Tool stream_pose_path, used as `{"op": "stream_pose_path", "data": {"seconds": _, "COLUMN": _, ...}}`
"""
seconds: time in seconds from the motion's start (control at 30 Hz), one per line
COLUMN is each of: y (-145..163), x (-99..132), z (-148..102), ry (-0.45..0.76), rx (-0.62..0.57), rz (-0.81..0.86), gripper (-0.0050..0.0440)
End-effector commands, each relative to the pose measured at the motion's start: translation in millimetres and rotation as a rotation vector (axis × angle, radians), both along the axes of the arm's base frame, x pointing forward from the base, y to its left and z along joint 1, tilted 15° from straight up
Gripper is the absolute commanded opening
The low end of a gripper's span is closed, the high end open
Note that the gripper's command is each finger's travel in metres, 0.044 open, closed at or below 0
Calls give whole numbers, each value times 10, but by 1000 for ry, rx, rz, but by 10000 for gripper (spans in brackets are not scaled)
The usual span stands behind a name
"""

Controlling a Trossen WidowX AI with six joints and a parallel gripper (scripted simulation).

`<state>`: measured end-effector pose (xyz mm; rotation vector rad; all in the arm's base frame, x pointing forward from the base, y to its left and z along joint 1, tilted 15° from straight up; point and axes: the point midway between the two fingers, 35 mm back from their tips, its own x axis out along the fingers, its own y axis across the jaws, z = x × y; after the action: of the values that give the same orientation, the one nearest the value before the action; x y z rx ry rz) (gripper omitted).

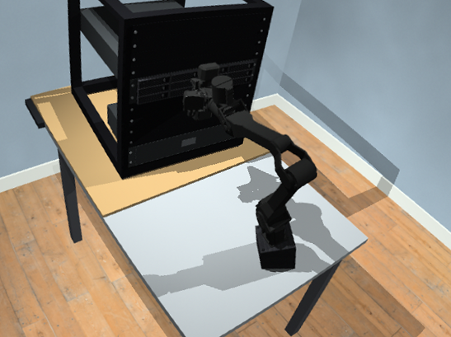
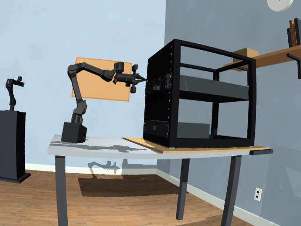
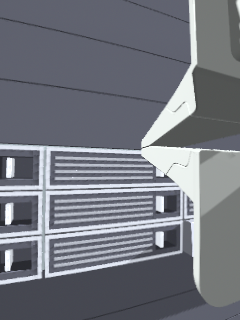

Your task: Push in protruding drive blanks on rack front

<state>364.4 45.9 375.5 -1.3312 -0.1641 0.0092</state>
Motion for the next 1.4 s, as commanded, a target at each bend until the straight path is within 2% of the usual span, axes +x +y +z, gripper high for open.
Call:
{"op": "stream_pose_path", "data": {"seconds": 0.0, "y": -9, "x": -161, "z": -6, "ry": -4, "rx": 2, "rz": 1, "gripper": -50}}
{"op": "stream_pose_path", "data": {"seconds": 0.23, "y": -7, "x": -193, "z": -35, "ry": -4, "rx": 2, "rz": 1, "gripper": -50}}
{"op": "stream_pose_path", "data": {"seconds": 0.6, "y": 63, "x": -245, "z": -382, "ry": -4, "rx": 2, "rz": 1, "gripper": -50}}
{"op": "stream_pose_path", "data": {"seconds": 0.73, "y": 66, "x": -234, "z": -390, "ry": -4, "rx": 2, "rz": 1, "gripper": -50}}
{"op": "stream_pose_path", "data": {"seconds": 0.93, "y": 82, "x": -81, "z": -372, "ry": -4, "rx": 2, "rz": 1, "gripper": -50}}
{"op": "stream_pose_path", "data": {"seconds": 1.37, "y": 82, "x": -79, "z": -371, "ry": -4, "rx": 2, "rz": 1, "gripper": -50}}
